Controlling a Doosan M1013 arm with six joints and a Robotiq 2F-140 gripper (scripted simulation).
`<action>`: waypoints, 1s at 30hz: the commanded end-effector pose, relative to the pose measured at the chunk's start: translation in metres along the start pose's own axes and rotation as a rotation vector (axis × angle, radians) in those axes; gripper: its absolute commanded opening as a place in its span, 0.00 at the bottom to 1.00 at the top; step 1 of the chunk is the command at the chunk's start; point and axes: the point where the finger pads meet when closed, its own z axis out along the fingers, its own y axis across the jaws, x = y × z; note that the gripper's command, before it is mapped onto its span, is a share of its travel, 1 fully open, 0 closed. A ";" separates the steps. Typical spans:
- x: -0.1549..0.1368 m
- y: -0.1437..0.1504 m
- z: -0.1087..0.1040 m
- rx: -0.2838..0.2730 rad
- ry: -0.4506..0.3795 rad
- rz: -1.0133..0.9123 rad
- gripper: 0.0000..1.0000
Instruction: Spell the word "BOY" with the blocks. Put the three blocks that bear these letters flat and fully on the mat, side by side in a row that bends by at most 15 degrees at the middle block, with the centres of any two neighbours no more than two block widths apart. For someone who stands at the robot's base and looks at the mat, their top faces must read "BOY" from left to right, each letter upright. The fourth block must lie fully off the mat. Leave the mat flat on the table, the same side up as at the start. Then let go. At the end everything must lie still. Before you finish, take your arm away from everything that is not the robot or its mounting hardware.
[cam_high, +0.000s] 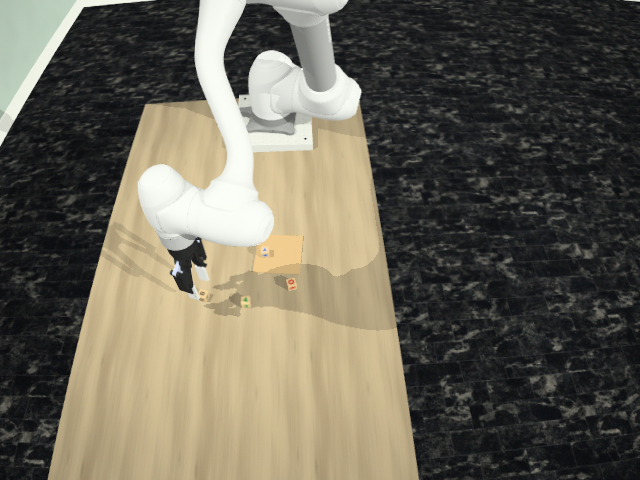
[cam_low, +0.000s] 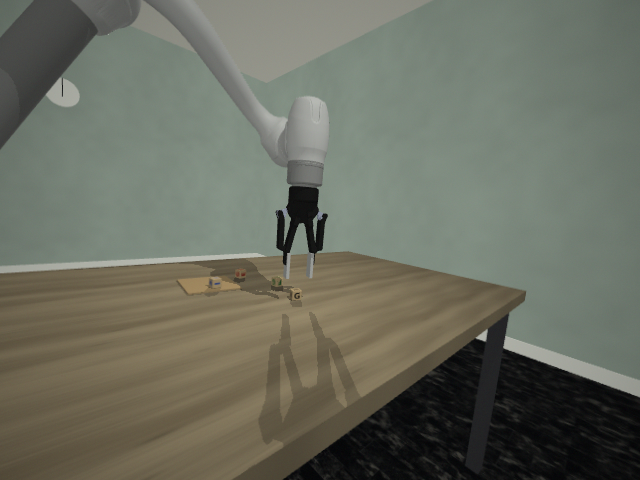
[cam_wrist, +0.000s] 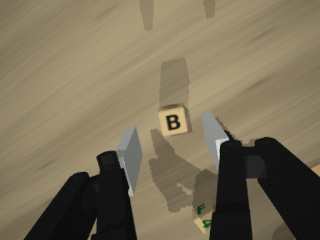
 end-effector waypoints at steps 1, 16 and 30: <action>0.001 0.002 0.012 -0.004 -0.002 0.008 0.37; 0.001 0.003 0.022 -0.004 -0.002 0.008 0.37; 0.001 0.003 0.022 -0.004 -0.002 0.008 0.37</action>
